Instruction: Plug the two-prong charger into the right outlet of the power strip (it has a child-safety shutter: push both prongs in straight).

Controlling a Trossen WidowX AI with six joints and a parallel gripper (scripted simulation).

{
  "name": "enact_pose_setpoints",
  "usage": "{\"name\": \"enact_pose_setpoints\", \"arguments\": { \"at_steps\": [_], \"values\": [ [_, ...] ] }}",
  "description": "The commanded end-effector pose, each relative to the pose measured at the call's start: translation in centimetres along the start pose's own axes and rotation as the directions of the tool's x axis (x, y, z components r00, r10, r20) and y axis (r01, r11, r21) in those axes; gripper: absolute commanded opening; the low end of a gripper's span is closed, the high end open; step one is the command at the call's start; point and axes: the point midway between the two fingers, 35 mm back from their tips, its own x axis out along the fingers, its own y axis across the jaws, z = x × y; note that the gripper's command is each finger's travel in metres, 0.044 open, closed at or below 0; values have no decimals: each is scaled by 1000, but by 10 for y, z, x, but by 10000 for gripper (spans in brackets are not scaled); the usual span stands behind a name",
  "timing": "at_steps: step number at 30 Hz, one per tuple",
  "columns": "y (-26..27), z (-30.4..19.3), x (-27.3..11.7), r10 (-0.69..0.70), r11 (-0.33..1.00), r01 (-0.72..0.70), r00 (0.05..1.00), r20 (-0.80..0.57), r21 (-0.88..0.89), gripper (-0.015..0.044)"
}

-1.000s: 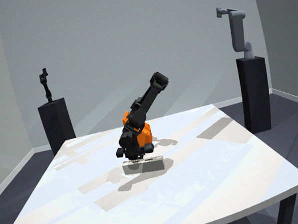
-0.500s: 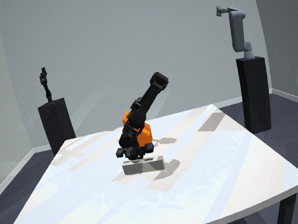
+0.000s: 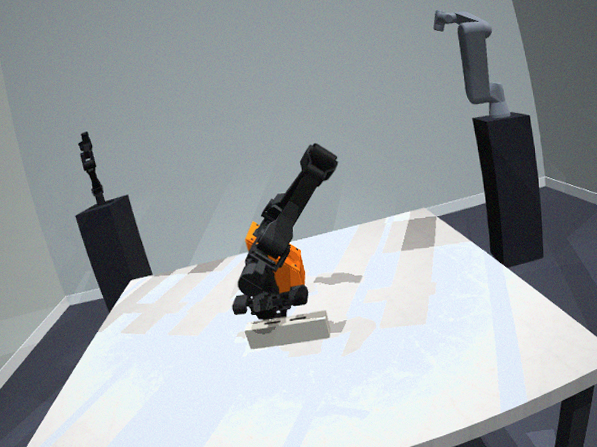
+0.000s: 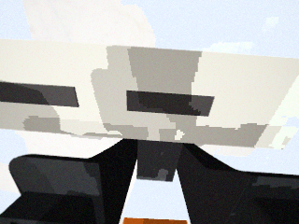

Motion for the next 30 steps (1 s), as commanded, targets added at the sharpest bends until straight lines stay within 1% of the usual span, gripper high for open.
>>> {"name": "enact_pose_setpoints", "arguments": {
  "at_steps": [1, 30],
  "values": [
    [0, 6, -4, -6, 1000, 7, 1000, 21, -11, 0],
    [0, 8, -3, -6, 1000, 6, 1000, 21, -11, 0]
  ]
}}
